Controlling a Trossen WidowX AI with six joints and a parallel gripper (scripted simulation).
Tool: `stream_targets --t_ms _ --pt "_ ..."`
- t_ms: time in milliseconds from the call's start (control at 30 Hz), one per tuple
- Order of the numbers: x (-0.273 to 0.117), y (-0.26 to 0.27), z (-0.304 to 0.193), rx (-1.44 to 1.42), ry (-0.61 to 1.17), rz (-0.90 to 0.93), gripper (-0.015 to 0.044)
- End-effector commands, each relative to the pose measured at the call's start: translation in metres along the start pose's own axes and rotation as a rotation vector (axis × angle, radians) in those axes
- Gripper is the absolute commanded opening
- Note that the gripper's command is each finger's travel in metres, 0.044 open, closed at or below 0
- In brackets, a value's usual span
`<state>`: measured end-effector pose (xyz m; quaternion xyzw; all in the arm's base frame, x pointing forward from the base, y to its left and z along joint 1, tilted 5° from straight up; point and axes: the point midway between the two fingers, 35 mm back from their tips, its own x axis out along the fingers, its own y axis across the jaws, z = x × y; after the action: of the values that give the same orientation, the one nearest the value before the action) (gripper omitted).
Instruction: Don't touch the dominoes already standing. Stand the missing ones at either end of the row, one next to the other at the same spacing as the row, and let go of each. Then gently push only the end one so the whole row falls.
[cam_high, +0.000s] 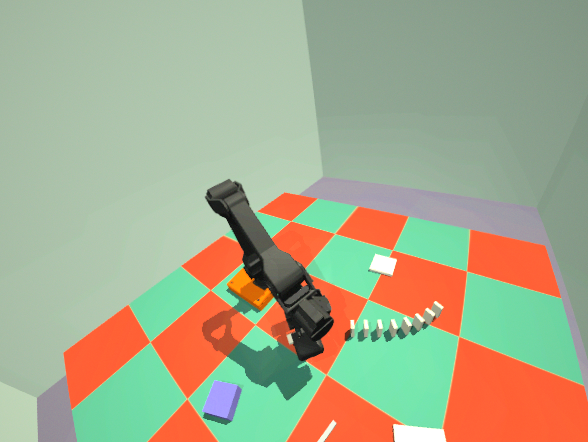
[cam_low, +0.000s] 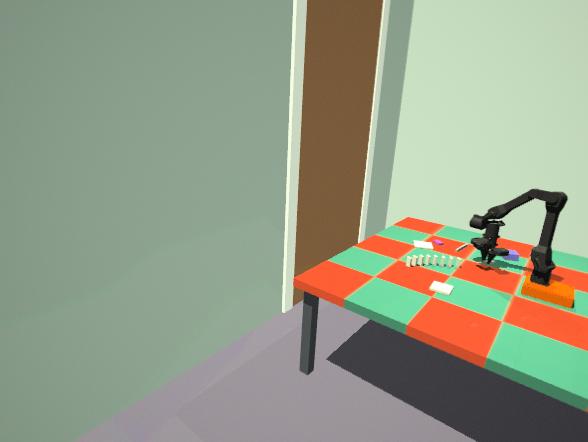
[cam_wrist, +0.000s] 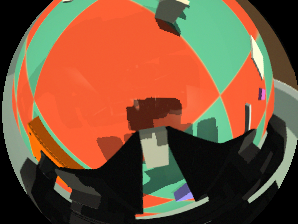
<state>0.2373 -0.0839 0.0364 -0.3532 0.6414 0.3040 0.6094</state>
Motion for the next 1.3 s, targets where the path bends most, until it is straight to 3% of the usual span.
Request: stream_targets --t_ms 0,133,367,867,1267 --pt "-0.049 -0.004 0.002 0.003 -0.006 -0.025 0.0107" --pt "-0.09 -0.004 0.002 0.003 -0.007 -0.025 0.0107" --pt "-0.092 -0.006 0.0 0.08 -0.007 -0.025 0.0107" --pt "-0.093 -0.04 -0.055 1.783 -0.026 -0.018 0.0107" --pt "-0.093 -0.05 -0.082 2.515 -0.036 -0.014 0.0107"
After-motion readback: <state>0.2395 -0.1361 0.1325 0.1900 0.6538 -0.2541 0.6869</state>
